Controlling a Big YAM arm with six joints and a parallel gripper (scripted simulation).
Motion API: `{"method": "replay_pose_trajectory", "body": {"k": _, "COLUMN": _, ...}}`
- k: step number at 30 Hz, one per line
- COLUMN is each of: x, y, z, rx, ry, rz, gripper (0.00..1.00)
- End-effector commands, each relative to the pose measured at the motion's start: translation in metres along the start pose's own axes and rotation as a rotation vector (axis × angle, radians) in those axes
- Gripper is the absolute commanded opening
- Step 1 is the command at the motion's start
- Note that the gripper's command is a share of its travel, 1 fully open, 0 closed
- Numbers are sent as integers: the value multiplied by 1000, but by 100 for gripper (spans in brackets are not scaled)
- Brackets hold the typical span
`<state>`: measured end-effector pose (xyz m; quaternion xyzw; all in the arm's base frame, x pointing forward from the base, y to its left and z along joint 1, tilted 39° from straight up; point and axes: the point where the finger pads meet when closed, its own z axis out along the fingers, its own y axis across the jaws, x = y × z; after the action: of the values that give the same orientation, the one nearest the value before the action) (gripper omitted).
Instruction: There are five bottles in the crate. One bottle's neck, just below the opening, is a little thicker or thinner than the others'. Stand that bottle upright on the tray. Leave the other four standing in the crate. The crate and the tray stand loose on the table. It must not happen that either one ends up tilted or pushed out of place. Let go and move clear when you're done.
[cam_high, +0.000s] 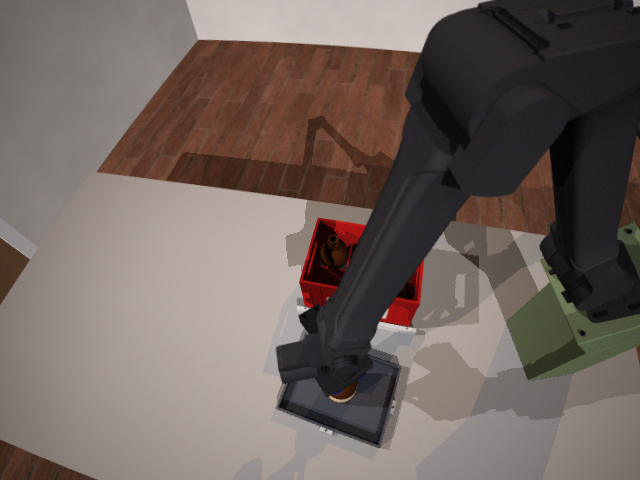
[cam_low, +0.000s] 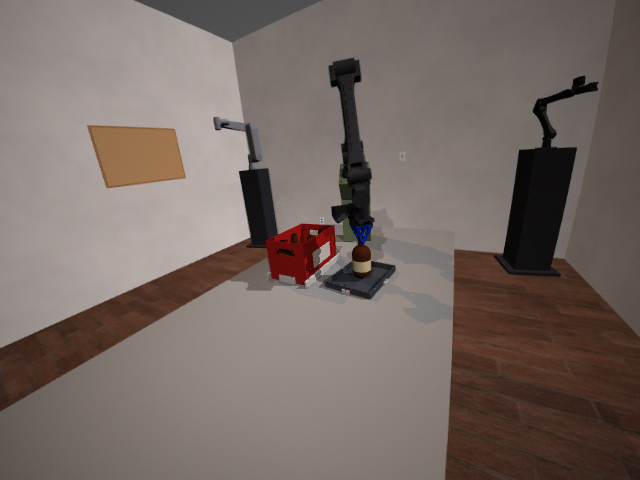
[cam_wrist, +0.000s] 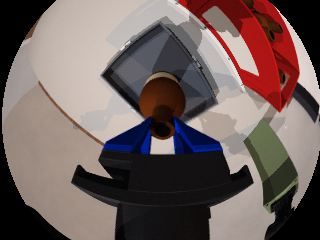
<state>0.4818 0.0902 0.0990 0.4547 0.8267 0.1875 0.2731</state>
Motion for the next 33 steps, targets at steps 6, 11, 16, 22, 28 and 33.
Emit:
{"method": "replay_pose_trajectory", "body": {"k": 6, "x": -10, "y": 16, "z": 2, "rx": -32, "ry": -15, "rz": -5, "gripper": 0}}
{"method": "replay_pose_trajectory", "body": {"k": 11, "x": -10, "y": 16, "z": 4, "rx": -31, "ry": -15, "rz": -5, "gripper": 0}}
{"method": "replay_pose_trajectory", "body": {"k": 16, "x": -10, "y": 16, "z": 6, "rx": -30, "ry": -15, "rz": -5, "gripper": 0}}
{"method": "replay_pose_trajectory", "body": {"k": 22, "x": -11, "y": 17, "z": 7, "rx": -35, "ry": -16, "rz": -5, "gripper": 0}}
{"method": "replay_pose_trajectory", "body": {"k": 28, "x": -10, "y": 15, "z": 12, "rx": -28, "ry": -14, "rz": -6, "gripper": 0}}
{"method": "replay_pose_trajectory", "body": {"k": 33, "x": -11, "y": 17, "z": 10, "rx": -37, "ry": -17, "rz": -5, "gripper": 0}}
